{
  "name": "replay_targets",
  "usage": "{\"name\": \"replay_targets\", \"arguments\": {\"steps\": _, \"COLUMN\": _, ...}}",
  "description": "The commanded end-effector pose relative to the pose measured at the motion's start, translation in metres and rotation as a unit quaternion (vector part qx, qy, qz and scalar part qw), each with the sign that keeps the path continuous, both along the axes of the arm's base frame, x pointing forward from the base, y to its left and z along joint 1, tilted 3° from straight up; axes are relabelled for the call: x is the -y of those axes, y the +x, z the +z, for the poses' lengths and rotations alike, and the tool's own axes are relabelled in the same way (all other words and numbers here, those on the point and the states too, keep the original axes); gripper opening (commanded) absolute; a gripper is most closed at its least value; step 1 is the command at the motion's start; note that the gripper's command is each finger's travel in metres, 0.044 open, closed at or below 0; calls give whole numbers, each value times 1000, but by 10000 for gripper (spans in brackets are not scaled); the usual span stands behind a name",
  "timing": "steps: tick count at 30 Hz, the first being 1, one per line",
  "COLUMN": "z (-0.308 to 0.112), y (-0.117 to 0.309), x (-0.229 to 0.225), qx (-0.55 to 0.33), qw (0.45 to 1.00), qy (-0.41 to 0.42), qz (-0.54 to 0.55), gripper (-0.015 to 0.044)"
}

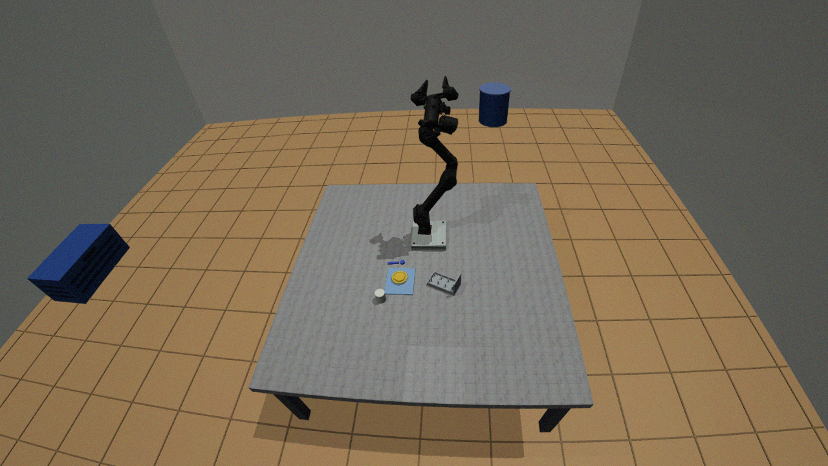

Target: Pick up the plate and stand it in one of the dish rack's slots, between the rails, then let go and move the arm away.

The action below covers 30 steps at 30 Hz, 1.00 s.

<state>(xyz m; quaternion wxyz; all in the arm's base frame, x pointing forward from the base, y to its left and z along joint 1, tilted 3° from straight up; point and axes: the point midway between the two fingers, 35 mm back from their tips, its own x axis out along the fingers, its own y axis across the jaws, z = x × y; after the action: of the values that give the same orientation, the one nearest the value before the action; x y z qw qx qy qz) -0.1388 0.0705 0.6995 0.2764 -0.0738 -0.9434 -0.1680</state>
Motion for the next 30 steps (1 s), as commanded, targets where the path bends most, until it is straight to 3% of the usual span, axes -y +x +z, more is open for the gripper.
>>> {"name": "replay_targets", "arguments": {"steps": 1, "z": 8, "y": 6, "x": 28, "qx": -25, "qw": 998, "qy": 55, "qz": 3, "gripper": 400}}
{"name": "replay_targets", "arguments": {"steps": 14, "z": 22, "y": 40, "x": 121, "qx": -123, "qw": 966, "qy": 228, "qz": 24, "gripper": 400}}
{"name": "replay_targets", "arguments": {"steps": 30, "z": 11, "y": 111, "x": 224, "qx": -276, "qw": 872, "qy": 400, "qz": 47, "gripper": 400}}
